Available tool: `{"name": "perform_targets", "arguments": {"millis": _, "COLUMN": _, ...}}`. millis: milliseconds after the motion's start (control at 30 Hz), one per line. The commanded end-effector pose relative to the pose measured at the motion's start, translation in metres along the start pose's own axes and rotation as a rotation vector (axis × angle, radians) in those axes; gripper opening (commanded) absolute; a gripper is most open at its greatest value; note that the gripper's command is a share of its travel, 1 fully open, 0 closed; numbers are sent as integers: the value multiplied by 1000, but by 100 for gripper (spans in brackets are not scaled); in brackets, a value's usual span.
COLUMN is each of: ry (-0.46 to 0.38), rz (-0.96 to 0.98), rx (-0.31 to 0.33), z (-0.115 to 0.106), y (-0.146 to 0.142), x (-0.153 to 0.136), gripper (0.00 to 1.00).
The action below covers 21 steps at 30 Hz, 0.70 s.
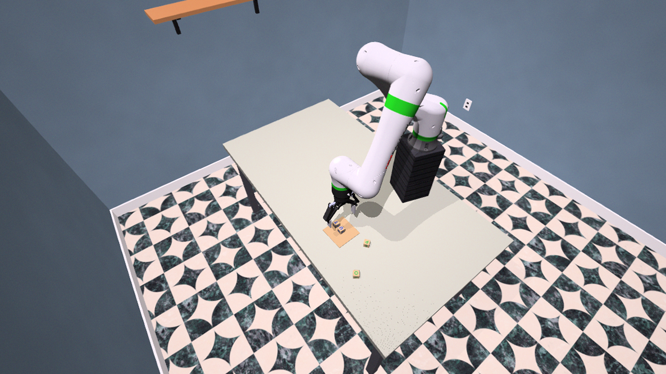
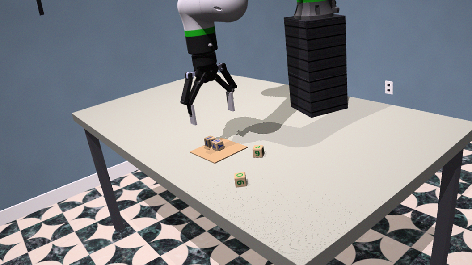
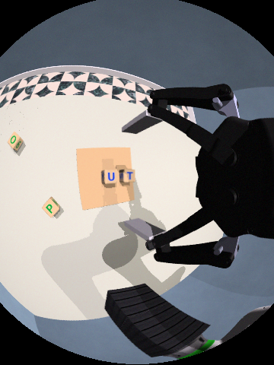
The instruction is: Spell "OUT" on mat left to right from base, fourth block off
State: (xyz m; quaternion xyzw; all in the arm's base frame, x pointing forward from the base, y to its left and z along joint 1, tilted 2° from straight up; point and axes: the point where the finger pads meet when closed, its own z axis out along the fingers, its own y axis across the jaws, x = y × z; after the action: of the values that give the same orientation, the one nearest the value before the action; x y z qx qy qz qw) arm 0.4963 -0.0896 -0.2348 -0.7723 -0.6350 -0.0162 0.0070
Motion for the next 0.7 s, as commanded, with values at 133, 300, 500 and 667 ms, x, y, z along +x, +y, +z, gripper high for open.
{"name": "perform_targets", "arguments": {"millis": 133, "ry": 0, "rz": -3, "rx": 0, "z": 0, "y": 0, "x": 0, "gripper": 100}}
{"name": "perform_targets", "arguments": {"millis": 300, "ry": 0, "rz": -117, "rx": 0, "z": 0, "y": 7, "x": 10, "gripper": 100}}
{"name": "perform_targets", "arguments": {"millis": 500, "ry": 0, "rz": -320, "rx": 0, "z": 1, "y": 18, "x": 27, "gripper": 100}}
{"name": "perform_targets", "arguments": {"millis": 667, "ry": 0, "rz": -412, "rx": 0, "z": 1, "y": 23, "x": 35, "gripper": 100}}
